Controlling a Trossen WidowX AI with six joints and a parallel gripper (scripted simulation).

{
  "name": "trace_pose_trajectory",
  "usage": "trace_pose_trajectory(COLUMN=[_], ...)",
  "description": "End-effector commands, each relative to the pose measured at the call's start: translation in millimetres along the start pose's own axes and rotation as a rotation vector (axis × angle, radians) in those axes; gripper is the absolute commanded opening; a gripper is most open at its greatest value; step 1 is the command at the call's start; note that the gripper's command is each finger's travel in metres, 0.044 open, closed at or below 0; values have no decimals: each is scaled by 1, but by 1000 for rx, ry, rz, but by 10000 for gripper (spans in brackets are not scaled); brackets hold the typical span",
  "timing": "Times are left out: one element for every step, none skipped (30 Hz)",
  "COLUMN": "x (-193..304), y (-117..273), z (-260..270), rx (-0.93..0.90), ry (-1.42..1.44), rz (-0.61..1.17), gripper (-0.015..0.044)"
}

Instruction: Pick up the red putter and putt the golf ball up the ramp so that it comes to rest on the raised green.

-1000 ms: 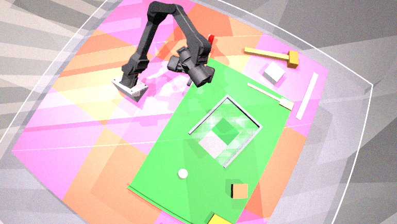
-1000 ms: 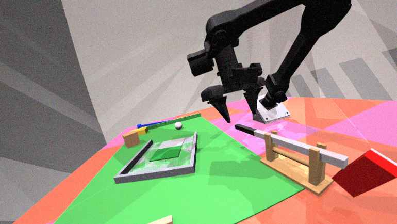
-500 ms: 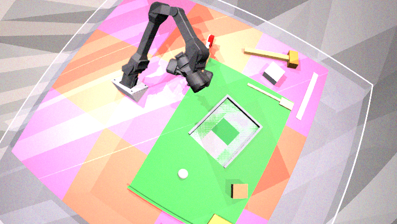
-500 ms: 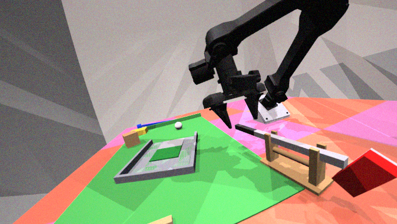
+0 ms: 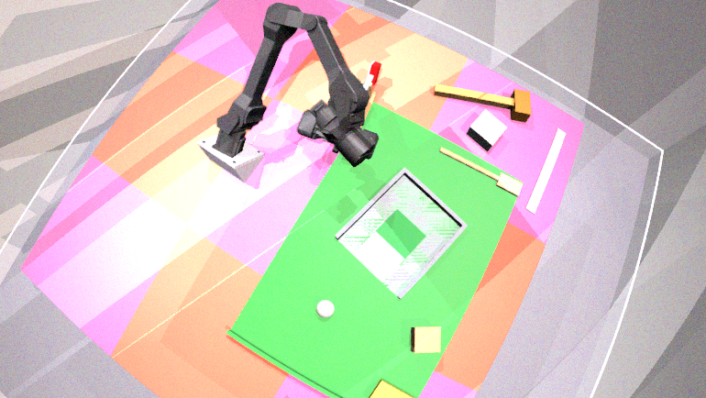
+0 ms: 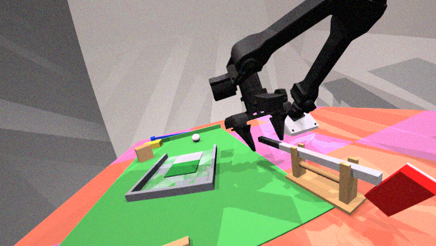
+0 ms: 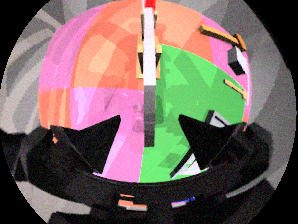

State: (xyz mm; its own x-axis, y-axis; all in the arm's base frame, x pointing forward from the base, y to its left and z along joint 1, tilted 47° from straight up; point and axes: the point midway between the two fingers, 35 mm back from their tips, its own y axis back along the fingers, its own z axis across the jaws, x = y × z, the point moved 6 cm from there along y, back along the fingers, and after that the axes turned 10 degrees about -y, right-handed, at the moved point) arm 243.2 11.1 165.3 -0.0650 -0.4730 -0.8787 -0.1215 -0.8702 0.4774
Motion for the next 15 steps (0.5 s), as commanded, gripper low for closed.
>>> trace_pose_trajectory(x=[1,2,2,3,3,3,4,4,4,5,5,5,5,5,4], y=[-6,-8,-9,-11,-12,-14,-15,-17,-18,-20,-21,-22,-22,-22,-19], z=[1,1,1,1,1,1,1,1,1,1,1,1,1,1,0], rx=[-3,-3,-3,-3,-3,-3,-3,-3,-3,-3,-3,-3,-3,-3,-1], ry=[-7,-7,-7,-7,-7,-7,-7,-7,-7,-7,-7,-7,-7,-7,2], rz=[-3,-3,-3,-3,-3,-4,-4,-4,-4,-5,-5,-5,-5,-5,-1], gripper=[440,440,440,440,440,440,440,440,440,440,440,440,440,440,414])
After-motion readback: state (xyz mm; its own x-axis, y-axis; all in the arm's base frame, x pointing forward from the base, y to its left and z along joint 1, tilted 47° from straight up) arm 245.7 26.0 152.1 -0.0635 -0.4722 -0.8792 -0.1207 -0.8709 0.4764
